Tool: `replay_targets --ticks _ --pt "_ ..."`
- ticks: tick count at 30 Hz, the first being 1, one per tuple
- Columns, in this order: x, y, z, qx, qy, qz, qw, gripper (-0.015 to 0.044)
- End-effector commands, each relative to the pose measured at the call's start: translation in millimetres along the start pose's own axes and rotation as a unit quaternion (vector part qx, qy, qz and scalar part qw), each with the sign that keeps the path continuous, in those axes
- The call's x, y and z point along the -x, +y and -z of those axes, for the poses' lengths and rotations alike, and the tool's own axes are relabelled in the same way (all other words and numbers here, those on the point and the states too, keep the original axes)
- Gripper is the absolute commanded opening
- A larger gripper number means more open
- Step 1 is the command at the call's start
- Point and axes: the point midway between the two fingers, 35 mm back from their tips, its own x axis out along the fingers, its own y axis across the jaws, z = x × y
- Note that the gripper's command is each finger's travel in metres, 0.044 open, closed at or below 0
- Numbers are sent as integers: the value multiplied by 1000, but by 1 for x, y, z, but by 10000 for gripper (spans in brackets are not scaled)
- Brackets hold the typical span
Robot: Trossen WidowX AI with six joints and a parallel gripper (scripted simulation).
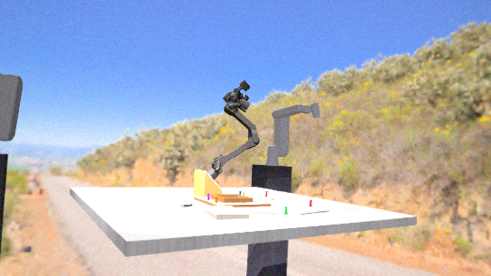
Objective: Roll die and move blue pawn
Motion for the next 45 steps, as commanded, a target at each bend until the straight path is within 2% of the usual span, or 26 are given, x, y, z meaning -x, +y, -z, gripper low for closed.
replay_targets --ticks 1,5,15,25,31,36,45 --pt "0 0 1 1 2 0 1000 374" --pt "8 1 32 27 48 -7 998 275" --pt "79 4 172 148 270 -68 949 275" --pt "203 8 279 203 470 -161 844 275" --pt "286 4 317 238 563 -222 760 275" --pt "364 -6 336 273 632 -287 666 275" --pt "504 -25 336 298 730 -387 478 275"
